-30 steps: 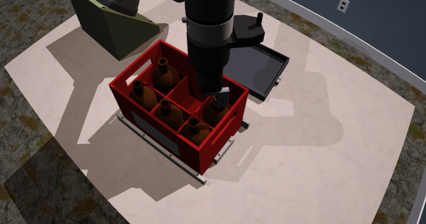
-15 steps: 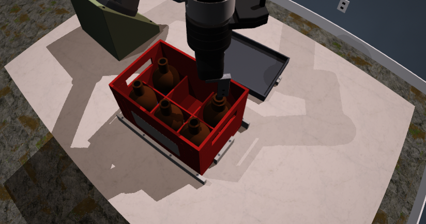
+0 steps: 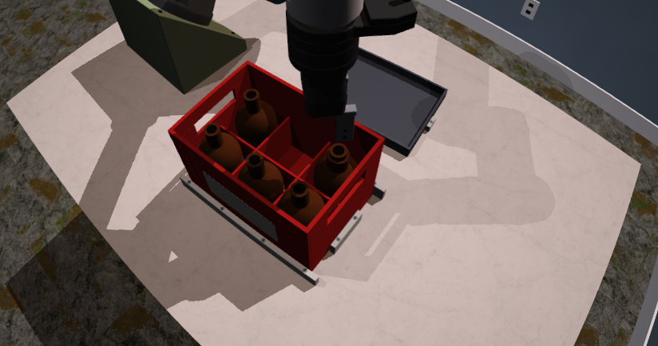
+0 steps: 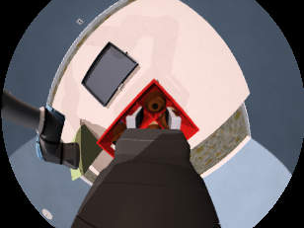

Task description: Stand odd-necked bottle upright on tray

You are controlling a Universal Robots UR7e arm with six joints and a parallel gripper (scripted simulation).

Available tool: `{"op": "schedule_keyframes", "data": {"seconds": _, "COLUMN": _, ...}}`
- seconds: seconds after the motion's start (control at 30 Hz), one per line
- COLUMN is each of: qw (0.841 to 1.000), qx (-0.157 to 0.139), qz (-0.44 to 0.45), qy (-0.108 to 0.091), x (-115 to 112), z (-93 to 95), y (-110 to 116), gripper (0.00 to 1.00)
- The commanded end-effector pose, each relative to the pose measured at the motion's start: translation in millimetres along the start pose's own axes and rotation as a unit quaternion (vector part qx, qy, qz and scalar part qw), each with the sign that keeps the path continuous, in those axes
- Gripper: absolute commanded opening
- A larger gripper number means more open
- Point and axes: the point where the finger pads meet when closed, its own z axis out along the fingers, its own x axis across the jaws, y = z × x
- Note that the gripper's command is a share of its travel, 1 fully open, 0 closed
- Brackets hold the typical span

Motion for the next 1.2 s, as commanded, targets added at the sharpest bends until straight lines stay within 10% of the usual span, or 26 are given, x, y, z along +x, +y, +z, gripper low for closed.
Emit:
{"op": "schedule_keyframes", "data": {"seconds": 0.0, "qw": 1.000, "qx": 0.000, "qz": 0.000, "qy": 0.001, "x": 0, "z": -0.8, "y": 0, "gripper": 0.00}}
{"op": "schedule_keyframes", "data": {"seconds": 1.17, "qw": 1.000, "qx": -0.001, "qz": 0.000, "qy": 0.002, "x": -2, "z": -2.6, "y": 17, "gripper": 0.00}}
